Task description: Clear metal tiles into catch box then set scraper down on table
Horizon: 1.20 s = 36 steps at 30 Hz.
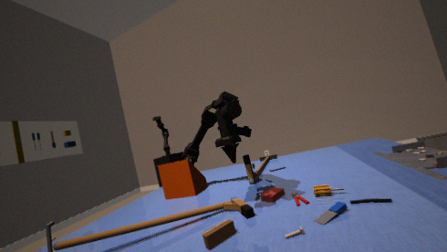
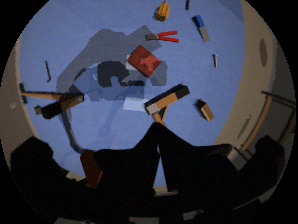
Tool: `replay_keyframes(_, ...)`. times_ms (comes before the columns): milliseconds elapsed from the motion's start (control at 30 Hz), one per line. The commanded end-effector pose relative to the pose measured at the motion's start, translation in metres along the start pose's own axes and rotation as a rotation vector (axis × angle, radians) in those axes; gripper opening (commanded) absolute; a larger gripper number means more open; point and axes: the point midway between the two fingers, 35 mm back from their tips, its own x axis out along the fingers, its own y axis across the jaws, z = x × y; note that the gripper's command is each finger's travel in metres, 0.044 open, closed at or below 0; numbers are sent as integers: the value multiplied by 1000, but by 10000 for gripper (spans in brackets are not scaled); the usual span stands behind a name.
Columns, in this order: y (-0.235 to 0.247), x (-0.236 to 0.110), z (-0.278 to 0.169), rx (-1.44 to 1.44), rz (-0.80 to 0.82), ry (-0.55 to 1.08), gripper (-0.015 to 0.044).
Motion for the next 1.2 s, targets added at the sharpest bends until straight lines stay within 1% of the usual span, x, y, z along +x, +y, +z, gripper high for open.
replay_keyframes(0, 19, -4, 12, -56, -4, 1, 0)
replay_keyframes(600, 105, -20, 57, -296, -35, 5, 0)
replay_keyframes(1167, 194, -28, 79, -528, -48, 5, 0)
